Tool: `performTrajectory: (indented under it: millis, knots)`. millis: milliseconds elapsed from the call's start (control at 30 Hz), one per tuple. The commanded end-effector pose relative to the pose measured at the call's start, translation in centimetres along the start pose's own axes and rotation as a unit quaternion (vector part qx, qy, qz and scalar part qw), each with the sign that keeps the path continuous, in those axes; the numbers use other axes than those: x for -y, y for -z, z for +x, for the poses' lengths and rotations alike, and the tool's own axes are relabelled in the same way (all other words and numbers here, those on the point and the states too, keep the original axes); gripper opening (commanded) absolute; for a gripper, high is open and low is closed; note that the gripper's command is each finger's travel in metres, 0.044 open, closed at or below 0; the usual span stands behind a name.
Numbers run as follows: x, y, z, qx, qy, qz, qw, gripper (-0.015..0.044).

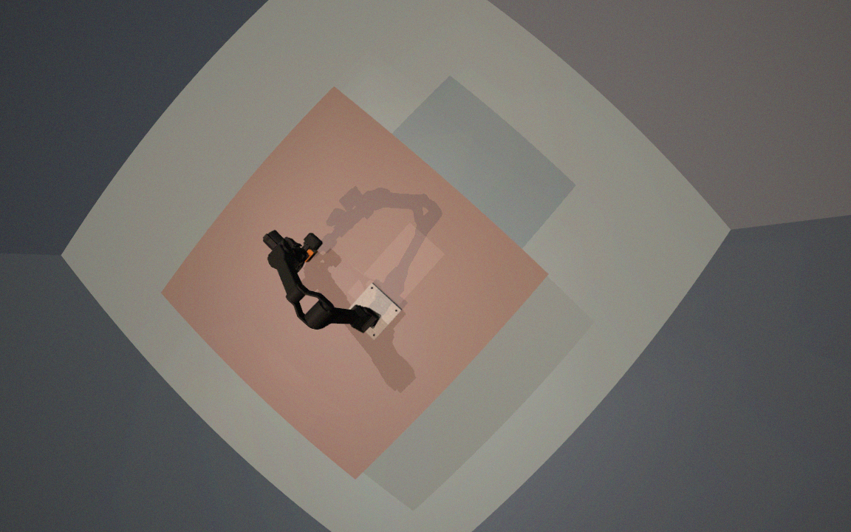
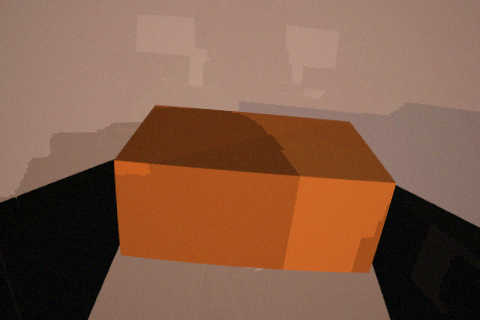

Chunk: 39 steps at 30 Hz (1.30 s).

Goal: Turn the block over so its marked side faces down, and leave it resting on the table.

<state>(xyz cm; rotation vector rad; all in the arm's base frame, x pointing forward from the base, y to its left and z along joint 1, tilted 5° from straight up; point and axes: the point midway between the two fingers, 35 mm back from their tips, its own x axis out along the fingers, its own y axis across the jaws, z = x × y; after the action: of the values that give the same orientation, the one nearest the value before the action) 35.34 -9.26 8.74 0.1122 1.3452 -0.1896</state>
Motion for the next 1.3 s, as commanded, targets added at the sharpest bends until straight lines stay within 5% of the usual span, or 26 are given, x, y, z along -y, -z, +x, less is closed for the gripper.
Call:
performTrajectory:
  millis: [0,1267]
  knots:
    - [0.0,0.0,0.0,0.029,-0.002,0.001,1.000,0.0000]
    - [0.0,0.1,2.2,0.276,-0.001,0.001,0.961,0.0000]
